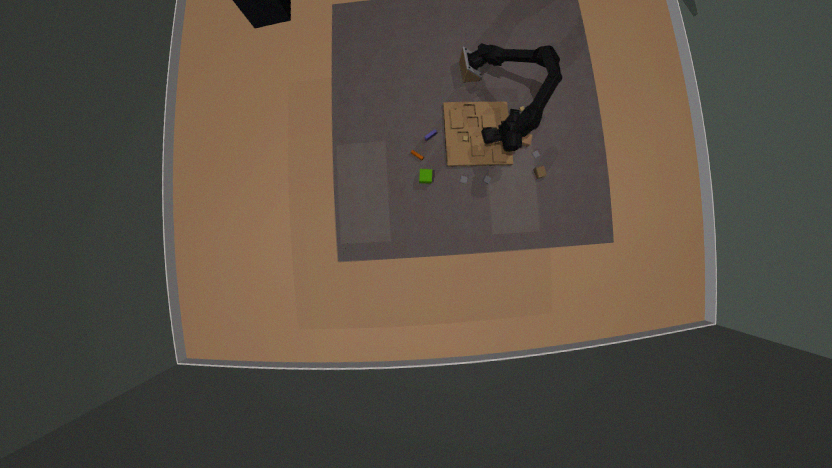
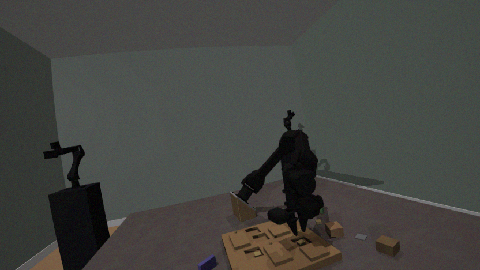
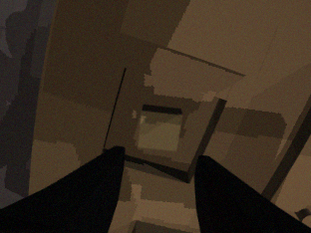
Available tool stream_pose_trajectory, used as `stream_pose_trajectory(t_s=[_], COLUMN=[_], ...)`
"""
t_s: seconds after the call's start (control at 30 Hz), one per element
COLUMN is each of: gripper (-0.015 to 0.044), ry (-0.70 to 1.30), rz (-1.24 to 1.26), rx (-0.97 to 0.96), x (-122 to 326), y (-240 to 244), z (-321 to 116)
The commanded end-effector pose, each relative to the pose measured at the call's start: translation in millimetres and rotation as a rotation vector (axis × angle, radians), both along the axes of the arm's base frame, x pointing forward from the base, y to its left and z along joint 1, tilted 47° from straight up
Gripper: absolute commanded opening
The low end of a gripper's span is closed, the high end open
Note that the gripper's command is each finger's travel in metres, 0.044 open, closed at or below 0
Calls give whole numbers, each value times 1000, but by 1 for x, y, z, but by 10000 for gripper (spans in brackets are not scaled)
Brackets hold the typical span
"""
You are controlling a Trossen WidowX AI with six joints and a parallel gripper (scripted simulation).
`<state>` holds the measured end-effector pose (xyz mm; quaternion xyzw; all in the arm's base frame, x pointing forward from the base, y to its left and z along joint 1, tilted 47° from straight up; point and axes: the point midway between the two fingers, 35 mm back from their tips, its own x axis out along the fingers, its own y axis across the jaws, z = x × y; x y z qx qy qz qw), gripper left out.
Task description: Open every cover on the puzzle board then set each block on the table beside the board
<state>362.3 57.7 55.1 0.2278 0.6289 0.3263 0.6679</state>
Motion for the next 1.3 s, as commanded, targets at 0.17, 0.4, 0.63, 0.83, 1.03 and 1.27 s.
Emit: stream_pose_trajectory(t_s=[0.17, 0.4, 0.63, 0.83, 1.03, 1.27], gripper=[144, 144, 144, 144, 144, 144], ry=[1, 1, 1, 1, 1, 1], rz=[-4, -4, -4, -4, -4, -4], rx=[4, 4, 4, 5, 5, 5], x=[0, 1, 1, 1, 1, 1], y=[4, 9, 14, 16, 17, 20], z=[-2, -7, -12, -14, -14, -18])
